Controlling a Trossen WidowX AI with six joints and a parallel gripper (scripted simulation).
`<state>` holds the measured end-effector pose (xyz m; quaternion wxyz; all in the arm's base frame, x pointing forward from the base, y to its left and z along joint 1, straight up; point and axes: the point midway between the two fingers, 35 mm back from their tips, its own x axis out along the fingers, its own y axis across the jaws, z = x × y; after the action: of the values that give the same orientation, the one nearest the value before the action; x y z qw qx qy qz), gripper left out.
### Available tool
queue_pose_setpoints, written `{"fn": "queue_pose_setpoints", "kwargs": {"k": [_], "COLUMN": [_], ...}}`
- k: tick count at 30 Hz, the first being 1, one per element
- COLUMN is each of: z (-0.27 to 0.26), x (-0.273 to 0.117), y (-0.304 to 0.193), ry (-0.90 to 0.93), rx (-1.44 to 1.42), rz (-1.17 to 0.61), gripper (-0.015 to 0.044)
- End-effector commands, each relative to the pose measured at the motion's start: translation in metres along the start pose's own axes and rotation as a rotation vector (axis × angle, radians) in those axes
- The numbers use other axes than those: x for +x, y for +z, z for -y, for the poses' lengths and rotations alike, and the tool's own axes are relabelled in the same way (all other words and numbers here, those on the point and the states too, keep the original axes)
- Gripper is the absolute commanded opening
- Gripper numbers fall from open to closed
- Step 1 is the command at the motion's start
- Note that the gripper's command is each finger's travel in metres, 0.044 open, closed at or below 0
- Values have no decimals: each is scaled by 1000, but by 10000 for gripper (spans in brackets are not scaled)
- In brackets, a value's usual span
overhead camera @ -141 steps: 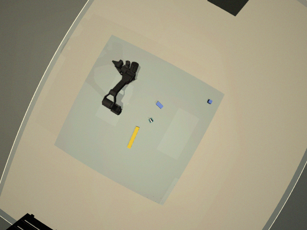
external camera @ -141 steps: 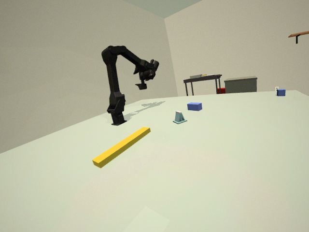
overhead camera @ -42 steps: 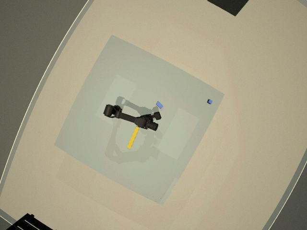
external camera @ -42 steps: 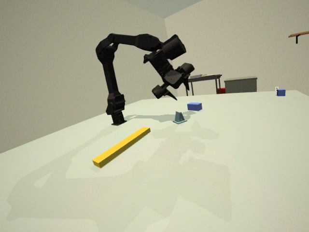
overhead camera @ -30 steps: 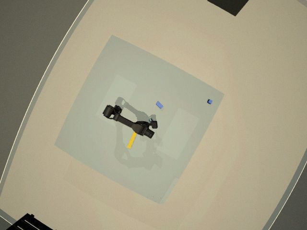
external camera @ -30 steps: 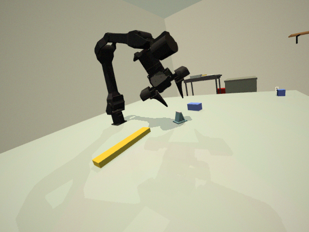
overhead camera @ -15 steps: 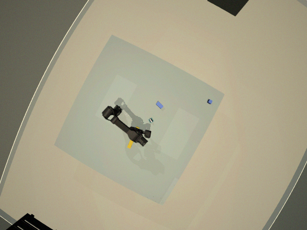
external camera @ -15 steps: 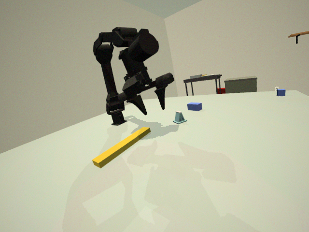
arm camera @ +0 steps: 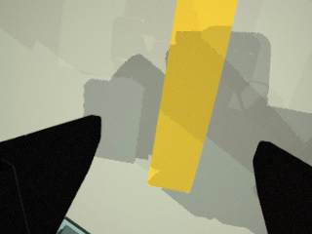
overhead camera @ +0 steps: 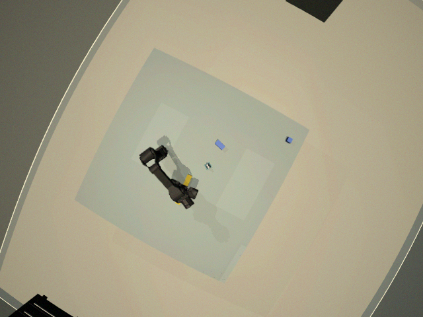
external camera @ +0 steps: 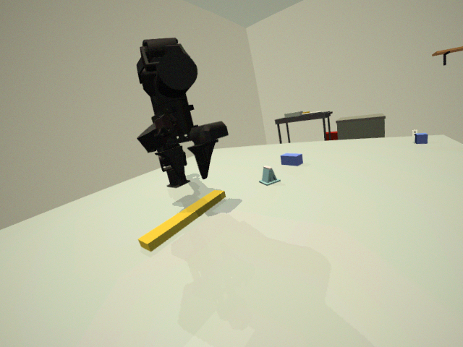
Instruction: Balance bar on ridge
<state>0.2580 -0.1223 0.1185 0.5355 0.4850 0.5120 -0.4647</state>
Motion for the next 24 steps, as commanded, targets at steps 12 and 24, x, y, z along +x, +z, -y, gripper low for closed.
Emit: {"fn": "queue_pose_setpoints", "kwargs": {"k": [12, 24], "z": [5, 5], "x": [44, 48], "y": [5, 6], "ry": [-18, -18], "rx": [19, 19], "rz": [11, 11], "gripper": [315, 315]}}
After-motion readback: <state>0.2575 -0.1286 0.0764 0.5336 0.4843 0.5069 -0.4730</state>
